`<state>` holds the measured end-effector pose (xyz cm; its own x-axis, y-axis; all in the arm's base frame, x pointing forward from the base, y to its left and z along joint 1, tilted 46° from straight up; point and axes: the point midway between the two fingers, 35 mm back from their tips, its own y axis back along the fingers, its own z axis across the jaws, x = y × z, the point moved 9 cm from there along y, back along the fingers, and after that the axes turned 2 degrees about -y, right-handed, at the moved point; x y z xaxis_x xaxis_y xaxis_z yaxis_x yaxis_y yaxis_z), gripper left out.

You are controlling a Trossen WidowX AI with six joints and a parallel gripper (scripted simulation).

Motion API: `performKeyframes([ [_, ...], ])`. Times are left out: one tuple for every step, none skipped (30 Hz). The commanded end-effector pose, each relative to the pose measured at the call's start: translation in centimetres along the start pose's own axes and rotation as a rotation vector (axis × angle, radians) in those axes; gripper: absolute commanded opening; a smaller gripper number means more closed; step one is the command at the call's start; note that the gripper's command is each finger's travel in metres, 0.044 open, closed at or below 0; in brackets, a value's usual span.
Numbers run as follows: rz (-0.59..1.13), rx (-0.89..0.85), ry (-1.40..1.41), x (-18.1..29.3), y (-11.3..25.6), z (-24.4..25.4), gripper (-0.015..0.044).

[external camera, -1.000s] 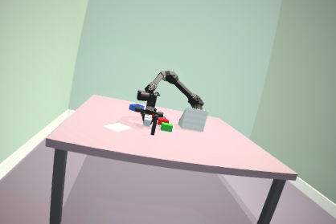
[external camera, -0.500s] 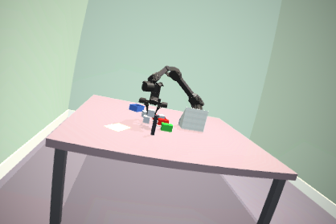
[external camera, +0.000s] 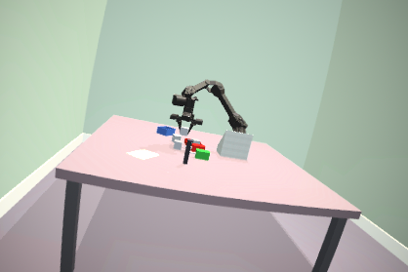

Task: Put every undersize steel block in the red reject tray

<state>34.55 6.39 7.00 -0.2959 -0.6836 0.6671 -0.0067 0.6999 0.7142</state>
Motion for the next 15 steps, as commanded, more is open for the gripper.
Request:
performKeyframes([
  [-0.011, 0.018, -0.011, 3.4, 0.8, 0.3, 0.0],
  [-0.01, 0.019, -0.017, 4.4, 0.8, 0.4, 0.0],
  [-0.01, 0.019, -0.023, 5.5, 0.8, 0.5, 0.0],
  [-0.009, 0.019, -0.03, 6.5, 0.7, 0.7, 0.0],
  [-0.007, 0.02, -0.036, 7.5, 0.7, 0.9, 0.0],
  [-0.006, 0.02, -0.042, 8.4, 0.6, 1.1, 0.0],
  [-0.004, 0.02, -0.049, 9.4, 0.6, 1.4, 0.0],
  [-0.002, 0.021, -0.055, 10.3, 0.5, 1.7, 0.0],
  [0.0, 0.021, -0.062, 11.2, 0.4, 2.1, 0.0],
  [0.003, 0.021, -0.068, 12.1, 0.4, 2.4, 0.0],
  [0.006, 0.022, -0.075, 12.9, 0.3, 2.8, 0.0],
  [0.009, 0.022, -0.081, 13.8, 0.2, 3.3, 0.0],
  [0.013, 0.022, -0.088, 14.6, 0.1, 3.7, 0.0],
  [0.016, 0.022, -0.093, 15.2, 0.0, 4.1, 0.0],
  [0.018, 0.023, -0.096, 15.6, 0.0, 4.4, 0.0],
])
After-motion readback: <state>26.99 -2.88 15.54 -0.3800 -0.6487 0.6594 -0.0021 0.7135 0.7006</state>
